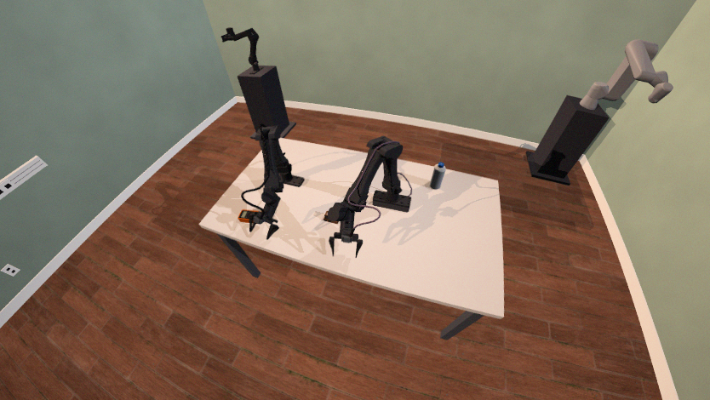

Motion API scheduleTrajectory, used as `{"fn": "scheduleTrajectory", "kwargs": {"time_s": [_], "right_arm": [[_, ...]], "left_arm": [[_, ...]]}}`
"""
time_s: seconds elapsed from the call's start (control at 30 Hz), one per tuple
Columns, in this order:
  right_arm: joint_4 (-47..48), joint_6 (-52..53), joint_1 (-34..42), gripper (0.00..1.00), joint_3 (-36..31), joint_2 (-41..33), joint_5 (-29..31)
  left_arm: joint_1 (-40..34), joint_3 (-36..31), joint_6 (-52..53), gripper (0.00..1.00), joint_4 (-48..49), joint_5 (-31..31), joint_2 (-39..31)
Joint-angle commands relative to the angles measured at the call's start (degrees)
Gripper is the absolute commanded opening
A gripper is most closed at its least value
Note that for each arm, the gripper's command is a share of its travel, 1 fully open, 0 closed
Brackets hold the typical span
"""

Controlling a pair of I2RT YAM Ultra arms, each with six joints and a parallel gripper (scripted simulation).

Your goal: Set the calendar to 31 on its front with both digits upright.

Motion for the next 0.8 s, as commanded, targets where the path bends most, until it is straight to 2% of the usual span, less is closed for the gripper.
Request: {"fn": "scheduleTrajectory", "kwargs": {"time_s": [0.0, 0.33, 0.43, 0.77], "right_arm": [[-2.97, 0.31, 0.79, 1.0, 1.05, -1.73, -1.01], [-15.71, 0.52, 7.23, 1.0, 3.41, -13.14, -4.89], [-18.03, 0.73, 7.97, 1.0, 3.98, -14.27, -5.19], [-32.7, 0.48, 15.1, 1.0, 7.73, -27.94, -9.86]], "left_arm": [[-0.8, 0.91, 4.63, 1.0, -2.1, 0.64, -0.82], [-7.19, 2.51, 24.52, 1.0, -9.56, 1.41, -2.58], [-7.71, 3.01, 26.88, 1.0, -11.13, 1.61, -2.67], [-14.79, 5.35, 47.07, 1.0, -19.54, 2.65, -4.37]]}}
